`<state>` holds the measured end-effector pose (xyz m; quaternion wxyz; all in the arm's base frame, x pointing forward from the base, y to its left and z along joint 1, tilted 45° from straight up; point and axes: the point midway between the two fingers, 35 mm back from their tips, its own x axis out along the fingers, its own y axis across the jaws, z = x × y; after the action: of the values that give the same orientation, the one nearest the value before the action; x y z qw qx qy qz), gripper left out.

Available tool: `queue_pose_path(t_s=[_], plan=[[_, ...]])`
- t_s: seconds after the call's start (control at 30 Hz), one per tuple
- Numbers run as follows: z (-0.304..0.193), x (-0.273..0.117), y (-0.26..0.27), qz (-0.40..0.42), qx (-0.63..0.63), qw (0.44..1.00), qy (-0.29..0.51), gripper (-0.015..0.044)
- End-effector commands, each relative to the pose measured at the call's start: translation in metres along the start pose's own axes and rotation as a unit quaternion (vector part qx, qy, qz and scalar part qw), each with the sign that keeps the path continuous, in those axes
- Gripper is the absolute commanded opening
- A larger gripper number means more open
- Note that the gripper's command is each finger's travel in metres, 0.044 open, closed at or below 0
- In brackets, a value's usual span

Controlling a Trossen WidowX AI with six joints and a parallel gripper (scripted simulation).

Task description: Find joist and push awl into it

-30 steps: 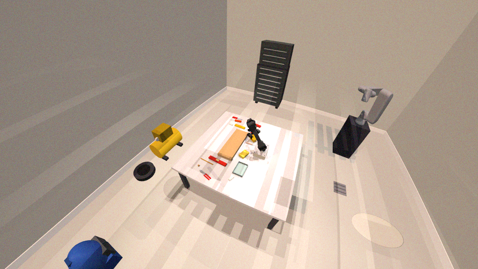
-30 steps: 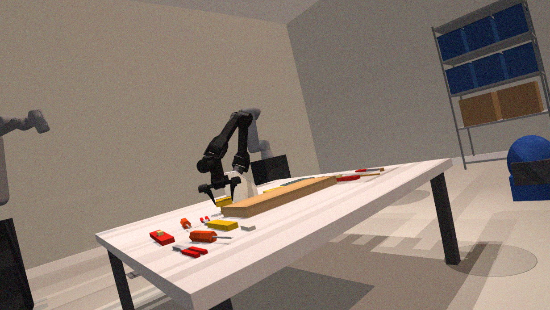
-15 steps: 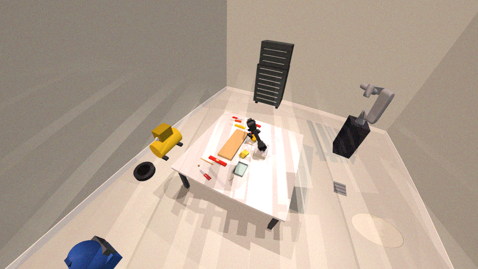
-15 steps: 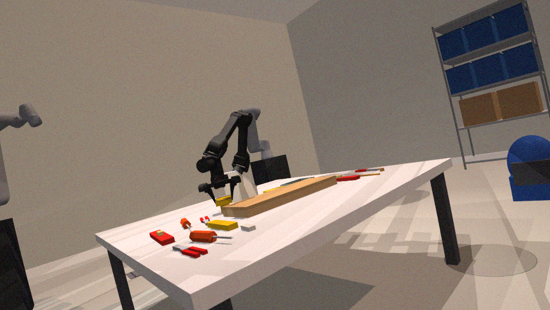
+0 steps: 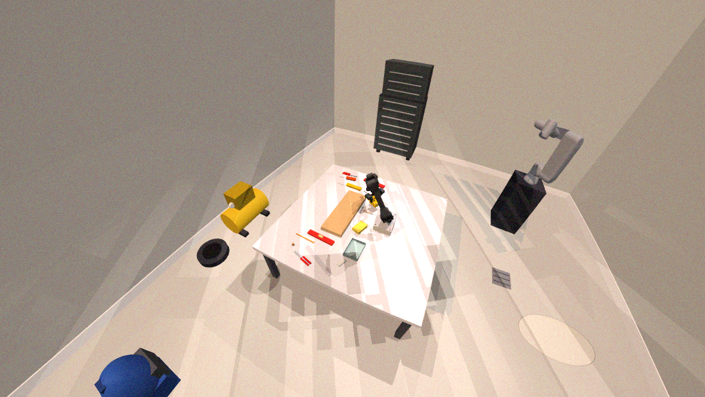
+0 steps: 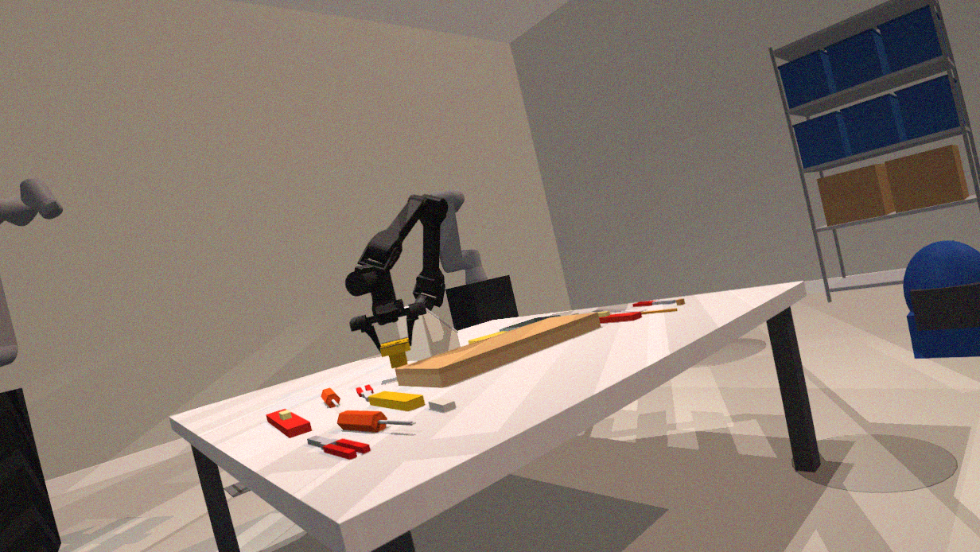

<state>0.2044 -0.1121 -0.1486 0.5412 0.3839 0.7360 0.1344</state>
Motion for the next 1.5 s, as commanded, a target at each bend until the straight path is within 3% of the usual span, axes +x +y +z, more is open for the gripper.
queue_pose_path(t_s=[0.0, 0.2, 1.47], plan=[[0.002, -0.004, -0.013, -0.003, -0.001, 1.000, -0.004, 0.0000], [0.001, -0.004, -0.041, -0.004, 0.000, 1.000, -0.004, 0.0000], [0.000, 0.000, -0.029, -0.125, 0.012, 0.992, 0.000, 0.0000]])
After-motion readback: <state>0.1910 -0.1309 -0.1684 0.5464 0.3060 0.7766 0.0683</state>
